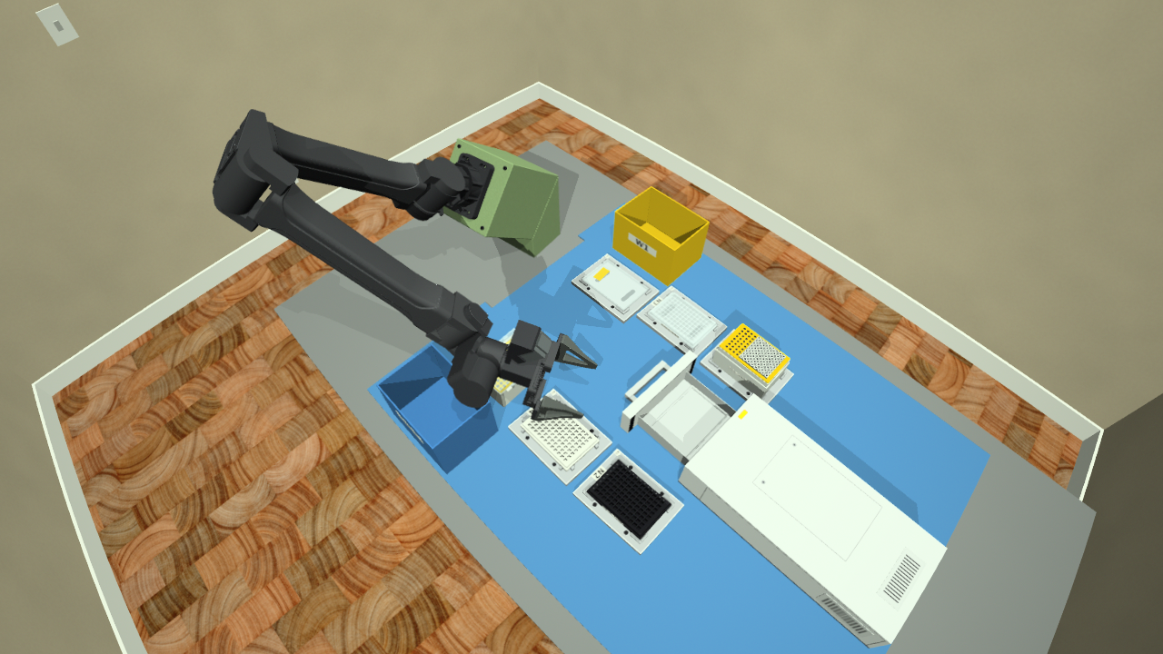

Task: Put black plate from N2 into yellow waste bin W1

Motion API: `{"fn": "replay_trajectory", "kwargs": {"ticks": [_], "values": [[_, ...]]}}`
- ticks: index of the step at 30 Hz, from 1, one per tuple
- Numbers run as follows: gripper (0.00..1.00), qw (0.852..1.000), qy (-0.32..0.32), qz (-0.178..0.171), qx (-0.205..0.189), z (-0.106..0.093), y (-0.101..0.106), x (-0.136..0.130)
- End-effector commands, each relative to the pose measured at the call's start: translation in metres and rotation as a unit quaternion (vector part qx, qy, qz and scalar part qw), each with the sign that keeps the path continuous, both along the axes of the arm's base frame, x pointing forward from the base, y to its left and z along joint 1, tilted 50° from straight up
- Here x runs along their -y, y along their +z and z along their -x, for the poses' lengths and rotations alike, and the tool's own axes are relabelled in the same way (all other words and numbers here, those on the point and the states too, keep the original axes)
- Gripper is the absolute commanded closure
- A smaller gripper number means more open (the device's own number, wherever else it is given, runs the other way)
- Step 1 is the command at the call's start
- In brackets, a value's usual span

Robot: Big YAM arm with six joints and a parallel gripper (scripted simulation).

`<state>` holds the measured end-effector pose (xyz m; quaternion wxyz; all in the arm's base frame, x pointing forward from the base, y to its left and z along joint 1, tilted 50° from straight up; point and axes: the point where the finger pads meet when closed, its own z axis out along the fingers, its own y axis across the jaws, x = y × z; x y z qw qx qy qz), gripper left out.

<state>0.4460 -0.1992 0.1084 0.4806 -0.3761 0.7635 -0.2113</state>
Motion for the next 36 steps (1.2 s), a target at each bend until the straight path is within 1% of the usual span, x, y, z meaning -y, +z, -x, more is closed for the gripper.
{"fn": "replay_trajectory", "kwargs": {"ticks": [1, 17, 18, 21, 25, 28, 32, 34, 35, 36], "values": [[0.0, 1.0, 0.002, 0.001, 0.002, -0.001, 0.002, -0.001], [0.0, 1.0, 0.002, 0.001, 0.002, -0.001, 0.002, -0.001], [1.0, 1.0, -0.001, -0.017, -0.014, -0.01, -0.004, -0.008], [1.0, 0.998, -0.024, -0.047, -0.045, -0.016, -0.015, -0.017], [1.0, 0.991, -0.058, -0.084, -0.088, -0.021, -0.03, -0.028], [1.0, 0.983, -0.085, -0.107, -0.121, -0.023, -0.042, -0.037], [1.0, 0.969, -0.124, -0.133, -0.165, -0.024, -0.057, -0.05], [1.0, 0.969, -0.124, -0.133, -0.165, -0.024, -0.057, -0.05], [1.0, 0.969, -0.134, -0.134, -0.161, -0.026, -0.045, -0.052], [1.0, 0.964, -0.145, -0.14, -0.175, -0.025, -0.052, -0.056]]}}
